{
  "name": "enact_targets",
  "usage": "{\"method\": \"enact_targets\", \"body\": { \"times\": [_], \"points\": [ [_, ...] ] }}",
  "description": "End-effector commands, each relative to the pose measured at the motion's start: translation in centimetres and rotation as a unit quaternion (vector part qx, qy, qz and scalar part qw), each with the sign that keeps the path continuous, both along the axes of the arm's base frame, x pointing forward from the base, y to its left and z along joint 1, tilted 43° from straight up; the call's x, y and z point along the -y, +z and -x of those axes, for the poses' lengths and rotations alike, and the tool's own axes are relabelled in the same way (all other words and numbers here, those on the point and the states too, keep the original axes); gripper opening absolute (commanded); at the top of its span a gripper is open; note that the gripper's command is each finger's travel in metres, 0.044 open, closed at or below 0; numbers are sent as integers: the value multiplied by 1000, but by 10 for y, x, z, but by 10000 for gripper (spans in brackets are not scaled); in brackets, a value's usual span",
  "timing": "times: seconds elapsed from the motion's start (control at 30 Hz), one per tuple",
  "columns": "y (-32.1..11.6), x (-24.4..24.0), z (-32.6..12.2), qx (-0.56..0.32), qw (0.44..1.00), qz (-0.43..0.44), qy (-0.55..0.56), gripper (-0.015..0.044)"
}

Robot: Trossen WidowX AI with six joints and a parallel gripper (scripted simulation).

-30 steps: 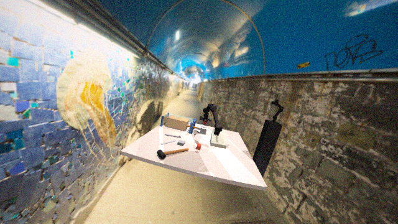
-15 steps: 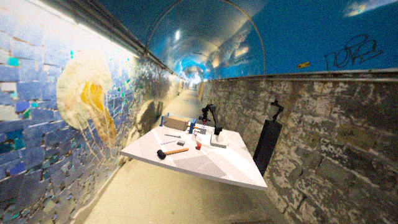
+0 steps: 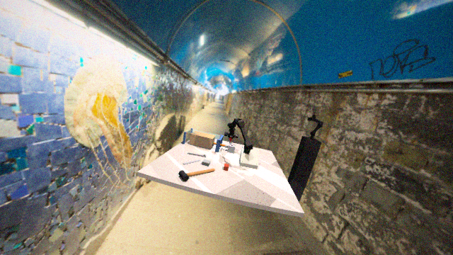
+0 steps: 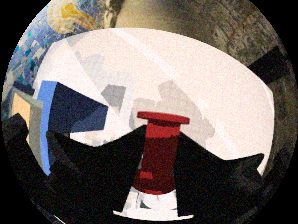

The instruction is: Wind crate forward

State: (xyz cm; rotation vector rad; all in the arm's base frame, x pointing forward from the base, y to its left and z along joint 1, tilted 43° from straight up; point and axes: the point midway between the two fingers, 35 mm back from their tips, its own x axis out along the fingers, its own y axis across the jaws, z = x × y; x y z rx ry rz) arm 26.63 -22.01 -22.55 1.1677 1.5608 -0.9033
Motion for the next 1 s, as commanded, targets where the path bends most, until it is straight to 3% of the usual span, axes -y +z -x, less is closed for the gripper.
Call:
{"method": "enact_targets", "body": {
  "times": [0.0, 0.97],
  "points": [
    [3, -10, -12, 12, 1000, -13, 0, 0],
    [17, -33, -33, 12, 1000, -14, 0, 0]
  ]
}}
